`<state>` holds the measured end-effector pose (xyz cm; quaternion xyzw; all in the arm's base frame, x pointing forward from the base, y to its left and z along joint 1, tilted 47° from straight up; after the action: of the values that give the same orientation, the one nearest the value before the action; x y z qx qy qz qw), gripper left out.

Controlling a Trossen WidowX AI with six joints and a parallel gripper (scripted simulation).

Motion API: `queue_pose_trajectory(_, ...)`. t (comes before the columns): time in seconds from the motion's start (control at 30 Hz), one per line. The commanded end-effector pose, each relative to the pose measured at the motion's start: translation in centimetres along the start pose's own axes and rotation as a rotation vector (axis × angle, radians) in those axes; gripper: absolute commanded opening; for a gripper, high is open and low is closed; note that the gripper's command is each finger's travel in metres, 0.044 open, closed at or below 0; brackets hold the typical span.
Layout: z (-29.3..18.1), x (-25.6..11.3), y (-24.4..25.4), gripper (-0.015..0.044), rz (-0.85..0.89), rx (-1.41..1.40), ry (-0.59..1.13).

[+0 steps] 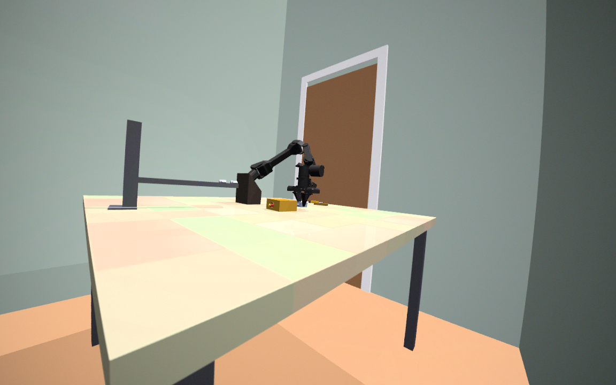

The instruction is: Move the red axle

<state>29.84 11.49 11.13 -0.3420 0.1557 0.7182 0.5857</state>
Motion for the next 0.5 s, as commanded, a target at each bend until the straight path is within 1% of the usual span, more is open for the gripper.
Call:
queue_pose_trajectory(0.0, 0.1, -0.6, -0.2, 0.0000, -0.008, -0.003, 0.006)
queue_pose_trajectory(0.47, -0.1, -2.8, -0.2, 0.0000, -0.007, -0.003, 0.010)
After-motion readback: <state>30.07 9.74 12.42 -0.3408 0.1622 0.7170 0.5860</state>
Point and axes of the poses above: the point midway between the two fingers, 35 mm back from their tips, its own x axis out along the fingers, its own y axis across the jaws, z = x × y, the point moved 10 cm from there along -x, back along the fingers, and after that the axes turned 14 degrees about -x, right-handed, at the moved point
